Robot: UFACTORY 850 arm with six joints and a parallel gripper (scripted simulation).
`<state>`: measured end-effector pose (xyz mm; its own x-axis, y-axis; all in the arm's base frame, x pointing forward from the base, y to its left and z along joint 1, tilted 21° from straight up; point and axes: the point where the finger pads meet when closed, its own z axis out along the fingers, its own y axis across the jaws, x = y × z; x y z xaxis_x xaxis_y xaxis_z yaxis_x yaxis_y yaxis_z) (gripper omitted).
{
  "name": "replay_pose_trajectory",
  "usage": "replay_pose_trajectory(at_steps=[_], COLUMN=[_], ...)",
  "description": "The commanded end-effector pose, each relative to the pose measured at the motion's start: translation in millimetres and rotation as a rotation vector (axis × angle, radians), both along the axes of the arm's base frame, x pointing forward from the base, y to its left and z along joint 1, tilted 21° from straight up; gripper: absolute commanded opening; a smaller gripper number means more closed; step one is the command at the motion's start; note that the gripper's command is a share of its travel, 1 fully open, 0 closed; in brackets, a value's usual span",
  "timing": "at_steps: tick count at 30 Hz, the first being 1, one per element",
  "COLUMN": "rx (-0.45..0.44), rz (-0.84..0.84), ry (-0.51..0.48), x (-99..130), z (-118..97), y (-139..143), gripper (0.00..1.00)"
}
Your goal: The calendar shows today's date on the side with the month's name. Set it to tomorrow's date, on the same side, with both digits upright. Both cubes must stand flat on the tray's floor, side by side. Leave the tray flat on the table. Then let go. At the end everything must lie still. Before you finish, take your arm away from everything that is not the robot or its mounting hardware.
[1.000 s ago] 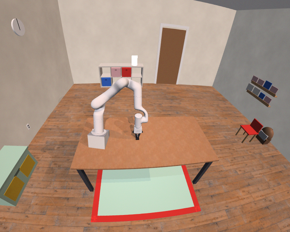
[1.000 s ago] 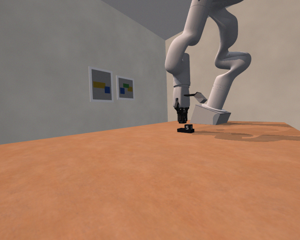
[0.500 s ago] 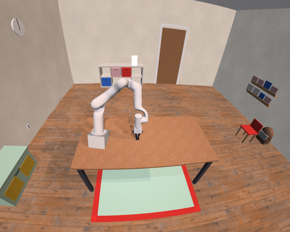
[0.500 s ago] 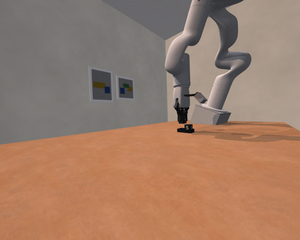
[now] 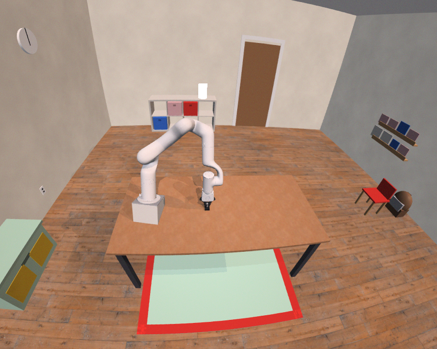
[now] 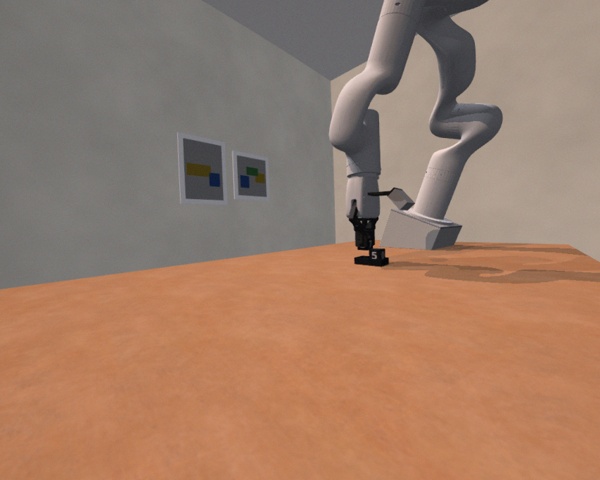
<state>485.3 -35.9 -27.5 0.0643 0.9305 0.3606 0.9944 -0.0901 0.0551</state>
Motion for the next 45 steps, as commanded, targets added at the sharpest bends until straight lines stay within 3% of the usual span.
replay_pose_trajectory(at_steps=[1,45], rx=[0.000,0.000], rz=[0.000,0.000], ry=[-0.002,-0.002], x=[1.0,2.1], z=[-1.8,-14.3], y=[0.5,5.3], gripper=[0.27,0.27])
